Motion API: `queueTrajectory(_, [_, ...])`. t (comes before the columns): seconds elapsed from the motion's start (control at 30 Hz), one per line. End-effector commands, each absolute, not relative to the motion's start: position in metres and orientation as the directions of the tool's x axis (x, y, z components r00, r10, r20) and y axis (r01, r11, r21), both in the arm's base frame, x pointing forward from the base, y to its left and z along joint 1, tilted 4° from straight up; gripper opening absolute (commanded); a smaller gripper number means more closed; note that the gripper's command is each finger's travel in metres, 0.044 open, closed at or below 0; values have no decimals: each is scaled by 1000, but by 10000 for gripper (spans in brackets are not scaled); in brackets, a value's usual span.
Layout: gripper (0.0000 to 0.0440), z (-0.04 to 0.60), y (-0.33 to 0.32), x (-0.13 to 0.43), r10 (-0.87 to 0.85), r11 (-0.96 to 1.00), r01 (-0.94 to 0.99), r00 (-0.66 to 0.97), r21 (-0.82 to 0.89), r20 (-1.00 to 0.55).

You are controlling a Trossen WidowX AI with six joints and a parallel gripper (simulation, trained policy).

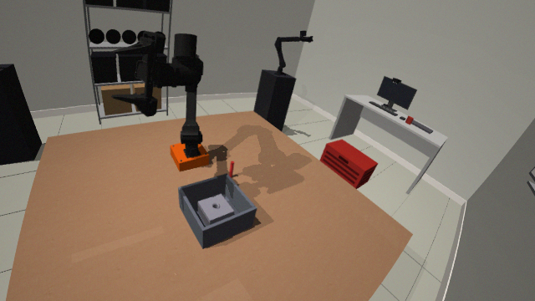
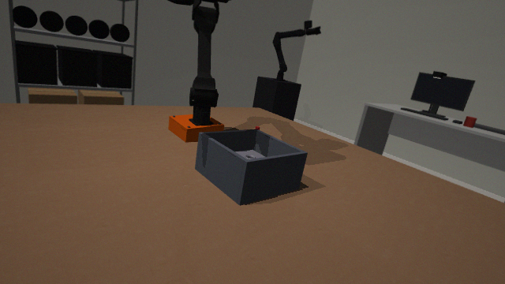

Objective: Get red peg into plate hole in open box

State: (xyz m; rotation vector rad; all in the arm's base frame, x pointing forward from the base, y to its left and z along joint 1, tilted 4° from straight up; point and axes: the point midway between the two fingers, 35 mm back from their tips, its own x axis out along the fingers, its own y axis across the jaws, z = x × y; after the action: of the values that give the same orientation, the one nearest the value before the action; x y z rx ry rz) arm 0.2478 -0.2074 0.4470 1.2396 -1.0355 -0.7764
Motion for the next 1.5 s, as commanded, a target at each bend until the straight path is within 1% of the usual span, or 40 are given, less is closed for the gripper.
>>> queueTrajectory(0.0, [440,435,-200,263,-894,173,7,421,985,154])
queueTrajectory(0.4, [440,378,-152,313,-784,155,319,616,935,-80])
queueTrajectory(0.77, [440,325,-95,334,-633,227,554,709,801,-311])
queueTrajectory(1.13, [440,274,-32,328,-456,358,702,707,615,-541])
queueTrajectory(1.47, [440,230,24,299,-295,494,757,608,427,-737])
